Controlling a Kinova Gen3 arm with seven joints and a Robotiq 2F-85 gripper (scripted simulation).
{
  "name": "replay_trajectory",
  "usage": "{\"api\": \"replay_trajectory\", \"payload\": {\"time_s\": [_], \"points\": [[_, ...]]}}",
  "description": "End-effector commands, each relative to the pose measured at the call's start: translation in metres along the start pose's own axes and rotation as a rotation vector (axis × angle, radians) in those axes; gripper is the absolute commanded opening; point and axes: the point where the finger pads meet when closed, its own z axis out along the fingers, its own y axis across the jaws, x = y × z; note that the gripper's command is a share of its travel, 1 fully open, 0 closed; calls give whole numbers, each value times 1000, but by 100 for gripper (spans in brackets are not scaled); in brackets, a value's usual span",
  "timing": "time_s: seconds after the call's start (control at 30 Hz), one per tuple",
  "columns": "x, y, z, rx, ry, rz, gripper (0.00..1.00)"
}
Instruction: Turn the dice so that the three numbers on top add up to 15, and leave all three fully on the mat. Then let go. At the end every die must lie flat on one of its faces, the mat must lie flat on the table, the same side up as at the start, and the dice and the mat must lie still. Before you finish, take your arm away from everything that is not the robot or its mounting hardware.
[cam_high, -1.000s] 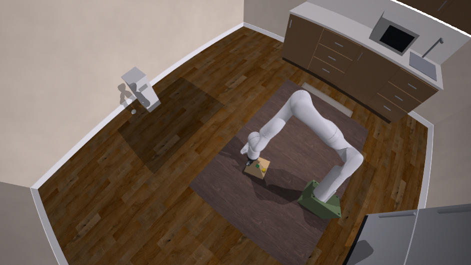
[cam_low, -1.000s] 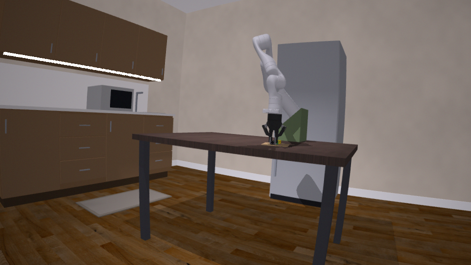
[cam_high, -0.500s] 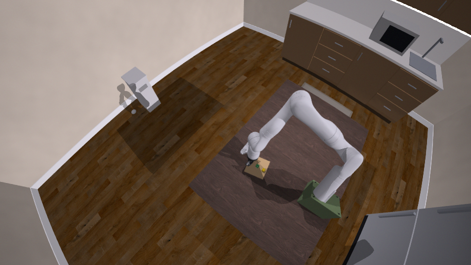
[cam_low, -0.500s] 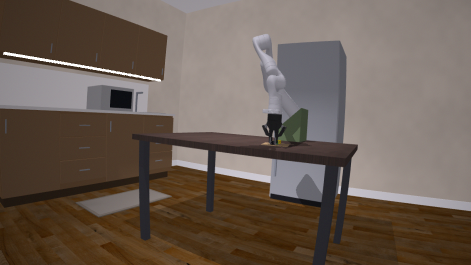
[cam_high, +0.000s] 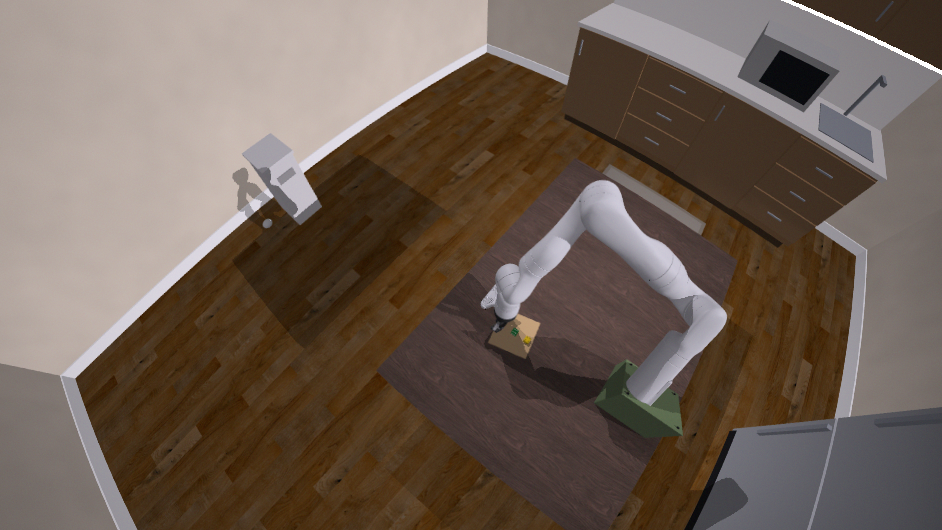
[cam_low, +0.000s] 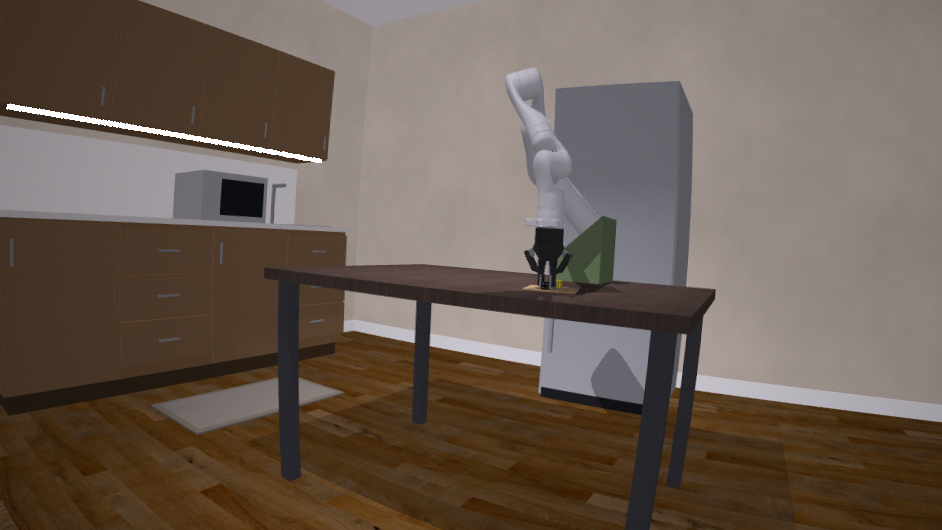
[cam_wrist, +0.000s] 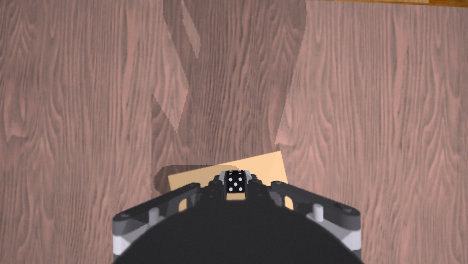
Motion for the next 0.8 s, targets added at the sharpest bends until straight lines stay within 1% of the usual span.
{"api": "replay_trajectory", "payload": {"time_s": [0.0,0.4,0.43,0.5,0.53,0.6,0.63,0.77], "points": [[1,0,-1,1,2,0,15],[1,0,-1,1,2,0,15],[1,0,-1,1,2,0,19],[1,0,-1,1,2,0,19],[1,0,-1,1,2,0,23],[1,0,-1,1,2,0,23],[1,0,-1,1,2,0,27],[1,0,-1,1,2,0,27]]}}
